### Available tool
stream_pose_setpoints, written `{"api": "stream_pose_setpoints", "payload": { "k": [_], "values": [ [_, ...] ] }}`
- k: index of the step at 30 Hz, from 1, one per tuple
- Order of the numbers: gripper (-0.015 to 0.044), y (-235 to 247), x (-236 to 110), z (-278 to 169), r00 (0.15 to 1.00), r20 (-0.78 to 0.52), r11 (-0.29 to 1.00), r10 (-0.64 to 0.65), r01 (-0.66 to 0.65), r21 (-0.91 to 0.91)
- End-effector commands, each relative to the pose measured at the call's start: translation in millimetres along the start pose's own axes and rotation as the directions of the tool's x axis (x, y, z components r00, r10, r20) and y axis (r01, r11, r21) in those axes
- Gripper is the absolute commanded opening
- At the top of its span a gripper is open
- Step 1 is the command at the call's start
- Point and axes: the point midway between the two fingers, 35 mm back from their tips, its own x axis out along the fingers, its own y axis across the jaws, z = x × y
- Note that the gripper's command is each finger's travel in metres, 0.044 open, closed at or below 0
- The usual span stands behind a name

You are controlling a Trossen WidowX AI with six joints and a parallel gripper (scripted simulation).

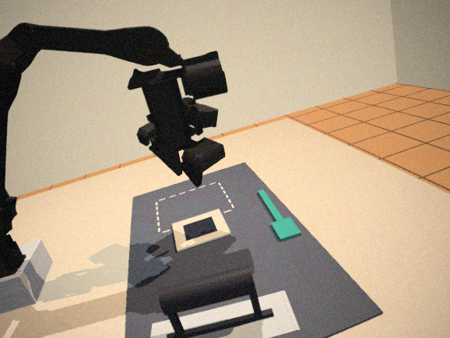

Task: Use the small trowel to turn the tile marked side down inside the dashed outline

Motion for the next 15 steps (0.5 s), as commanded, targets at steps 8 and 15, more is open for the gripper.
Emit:
{"api": "stream_pose_setpoints", "payload": {
  "k": [8, 15],
  "values": [
    [0.027, -127, -26, -65, 0.986, -0.062, 0.922, -0.154, 0.165, 0.35],
    [0.027, -191, -44, -125, 0.967, -0.125, 0.807, -0.22, 0.253, 0.533]
  ]
}}
